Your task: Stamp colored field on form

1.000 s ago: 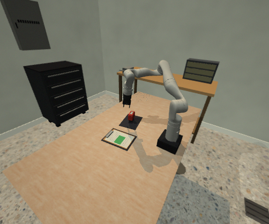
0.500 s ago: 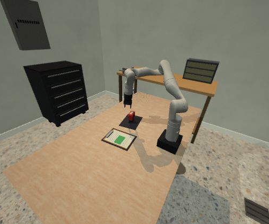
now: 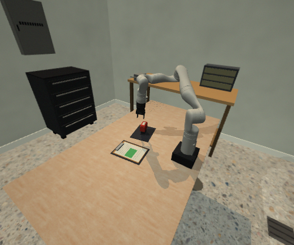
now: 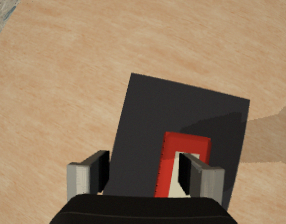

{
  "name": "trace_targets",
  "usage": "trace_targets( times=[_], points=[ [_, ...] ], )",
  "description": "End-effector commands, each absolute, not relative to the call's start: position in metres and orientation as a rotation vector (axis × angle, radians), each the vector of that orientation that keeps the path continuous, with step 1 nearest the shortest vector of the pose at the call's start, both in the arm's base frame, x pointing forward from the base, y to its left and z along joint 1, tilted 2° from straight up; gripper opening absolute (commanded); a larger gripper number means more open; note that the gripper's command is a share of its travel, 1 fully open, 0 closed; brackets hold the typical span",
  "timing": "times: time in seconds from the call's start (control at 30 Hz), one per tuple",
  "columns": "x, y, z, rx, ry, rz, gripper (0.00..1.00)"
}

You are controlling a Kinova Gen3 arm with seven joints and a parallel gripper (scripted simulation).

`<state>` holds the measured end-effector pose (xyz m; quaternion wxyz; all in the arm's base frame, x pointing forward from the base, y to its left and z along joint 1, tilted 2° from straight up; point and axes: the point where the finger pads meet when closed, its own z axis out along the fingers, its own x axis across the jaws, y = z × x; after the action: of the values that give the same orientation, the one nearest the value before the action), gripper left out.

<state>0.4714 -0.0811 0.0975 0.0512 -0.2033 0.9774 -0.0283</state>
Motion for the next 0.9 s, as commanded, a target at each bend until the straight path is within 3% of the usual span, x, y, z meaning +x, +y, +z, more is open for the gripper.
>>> trace_targets(
  times=[0.0,0.87],
  points=[
    [0.470,-0.084,0.100,-0.599,2.982,-0.089,1.00],
    [0.451,-0.082,0.102,-0.502,3.039,-0.017,1.00]
  ],
)
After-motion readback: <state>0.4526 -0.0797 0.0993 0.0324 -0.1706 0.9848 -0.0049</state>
